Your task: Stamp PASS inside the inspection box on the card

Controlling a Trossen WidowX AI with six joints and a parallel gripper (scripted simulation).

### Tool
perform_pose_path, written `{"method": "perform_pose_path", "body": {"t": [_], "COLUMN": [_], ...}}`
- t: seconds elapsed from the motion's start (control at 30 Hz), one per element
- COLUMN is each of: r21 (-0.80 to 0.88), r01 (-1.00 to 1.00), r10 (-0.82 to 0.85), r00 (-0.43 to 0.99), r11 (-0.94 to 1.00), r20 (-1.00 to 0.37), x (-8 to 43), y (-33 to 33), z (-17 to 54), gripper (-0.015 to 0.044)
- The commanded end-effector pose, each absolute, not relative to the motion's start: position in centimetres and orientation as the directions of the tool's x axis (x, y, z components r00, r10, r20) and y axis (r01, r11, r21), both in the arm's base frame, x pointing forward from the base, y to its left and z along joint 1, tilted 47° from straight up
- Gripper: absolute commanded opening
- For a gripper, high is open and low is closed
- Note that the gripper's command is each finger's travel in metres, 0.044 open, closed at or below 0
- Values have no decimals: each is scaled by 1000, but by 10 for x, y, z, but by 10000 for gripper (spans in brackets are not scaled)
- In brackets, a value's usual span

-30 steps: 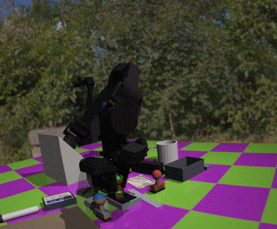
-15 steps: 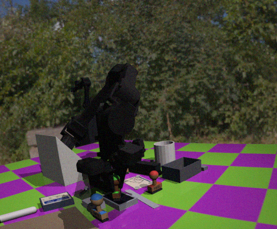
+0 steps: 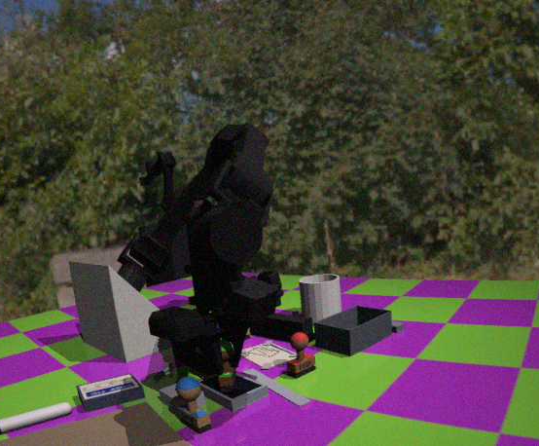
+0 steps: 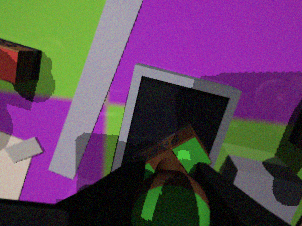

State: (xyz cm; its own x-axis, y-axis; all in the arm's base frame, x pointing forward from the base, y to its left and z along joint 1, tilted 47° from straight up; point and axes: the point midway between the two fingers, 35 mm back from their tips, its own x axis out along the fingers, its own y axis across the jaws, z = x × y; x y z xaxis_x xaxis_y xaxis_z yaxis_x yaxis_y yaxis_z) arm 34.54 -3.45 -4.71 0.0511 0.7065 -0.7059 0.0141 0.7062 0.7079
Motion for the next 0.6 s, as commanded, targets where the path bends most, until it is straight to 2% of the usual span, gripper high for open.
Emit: {"method": "perform_pose_path", "body": {"t": [0.0, 0.57], "r21": [710, 710], "r01": [14, 14], "r10": [709, 709], "r00": [49, 49], "r11": [704, 704], "r20": [-704, -704], "x": [345, 345], "y": [-34, -41], "z": [-46, -40], "gripper": [0, 0]}}
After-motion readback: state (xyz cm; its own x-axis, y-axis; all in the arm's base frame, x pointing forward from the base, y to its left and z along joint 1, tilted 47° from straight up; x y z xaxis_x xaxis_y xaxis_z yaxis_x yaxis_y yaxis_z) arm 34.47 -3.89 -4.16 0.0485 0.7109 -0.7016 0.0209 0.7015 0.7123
